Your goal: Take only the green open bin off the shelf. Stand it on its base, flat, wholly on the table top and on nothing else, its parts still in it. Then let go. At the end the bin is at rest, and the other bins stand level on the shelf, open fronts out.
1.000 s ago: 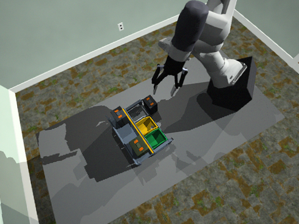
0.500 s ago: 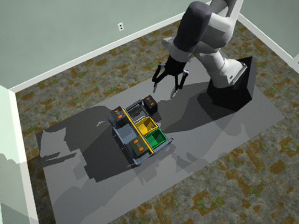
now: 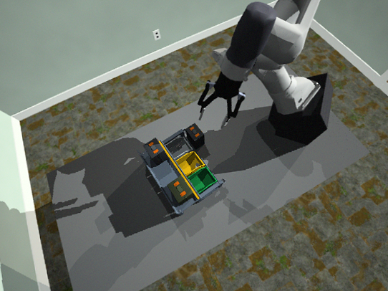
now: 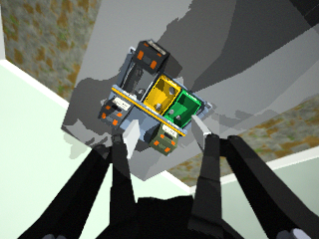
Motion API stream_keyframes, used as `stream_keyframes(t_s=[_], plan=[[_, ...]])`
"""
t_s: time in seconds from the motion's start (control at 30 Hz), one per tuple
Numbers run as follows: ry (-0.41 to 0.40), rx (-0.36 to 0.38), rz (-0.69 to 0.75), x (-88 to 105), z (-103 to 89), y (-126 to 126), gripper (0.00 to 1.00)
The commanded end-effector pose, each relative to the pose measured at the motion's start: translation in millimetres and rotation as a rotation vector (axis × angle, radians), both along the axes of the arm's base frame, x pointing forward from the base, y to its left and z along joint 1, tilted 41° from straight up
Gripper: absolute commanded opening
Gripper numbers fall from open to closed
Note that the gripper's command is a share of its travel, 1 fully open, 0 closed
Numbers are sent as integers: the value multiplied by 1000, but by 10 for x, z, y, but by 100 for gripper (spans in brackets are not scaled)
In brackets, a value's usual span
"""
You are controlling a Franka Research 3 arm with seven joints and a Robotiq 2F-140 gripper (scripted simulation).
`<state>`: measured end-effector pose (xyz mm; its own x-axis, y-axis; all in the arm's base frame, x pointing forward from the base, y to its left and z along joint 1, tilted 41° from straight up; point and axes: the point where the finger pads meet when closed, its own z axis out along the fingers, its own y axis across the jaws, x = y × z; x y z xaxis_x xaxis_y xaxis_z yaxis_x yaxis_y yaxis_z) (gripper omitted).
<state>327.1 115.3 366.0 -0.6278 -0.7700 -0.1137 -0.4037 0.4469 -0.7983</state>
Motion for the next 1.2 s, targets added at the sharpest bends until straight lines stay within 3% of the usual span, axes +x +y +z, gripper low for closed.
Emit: stream_keyframes(t_s=[0.0, 1.17], plan=[[-15, 19, -12, 5, 1, 8, 57], [-7, 12, -8, 0, -2, 4, 57]])
